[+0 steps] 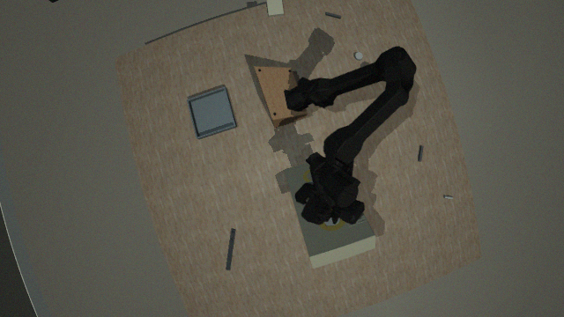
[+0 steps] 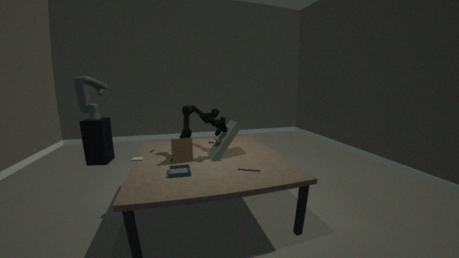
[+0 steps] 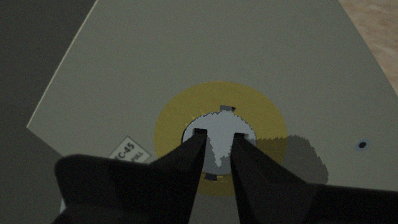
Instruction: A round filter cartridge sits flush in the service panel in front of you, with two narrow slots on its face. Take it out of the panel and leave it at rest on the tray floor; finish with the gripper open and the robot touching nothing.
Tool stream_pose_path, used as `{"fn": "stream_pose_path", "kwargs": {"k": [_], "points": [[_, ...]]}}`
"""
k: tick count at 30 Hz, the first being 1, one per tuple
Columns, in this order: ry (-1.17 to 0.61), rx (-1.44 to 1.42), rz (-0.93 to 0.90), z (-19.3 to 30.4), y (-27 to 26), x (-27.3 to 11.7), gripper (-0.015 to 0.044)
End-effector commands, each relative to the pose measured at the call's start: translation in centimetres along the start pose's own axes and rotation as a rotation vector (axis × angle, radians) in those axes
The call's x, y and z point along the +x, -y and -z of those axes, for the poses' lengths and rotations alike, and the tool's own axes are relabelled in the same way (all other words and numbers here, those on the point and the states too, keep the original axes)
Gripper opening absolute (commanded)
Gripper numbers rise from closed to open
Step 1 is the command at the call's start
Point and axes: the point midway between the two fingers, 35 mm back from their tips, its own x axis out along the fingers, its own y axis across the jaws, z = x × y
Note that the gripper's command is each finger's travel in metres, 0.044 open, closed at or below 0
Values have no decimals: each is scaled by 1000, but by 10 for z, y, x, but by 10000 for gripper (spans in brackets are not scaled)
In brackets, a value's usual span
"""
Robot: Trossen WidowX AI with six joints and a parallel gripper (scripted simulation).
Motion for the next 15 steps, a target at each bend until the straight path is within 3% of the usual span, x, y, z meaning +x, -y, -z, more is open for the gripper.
{"fn": "stream_pose_path", "kwargs": {"k": [1,15], "points": [[1,-7,0,0,-1,0,0],[3,-441,6,0,0,5,0]]}}
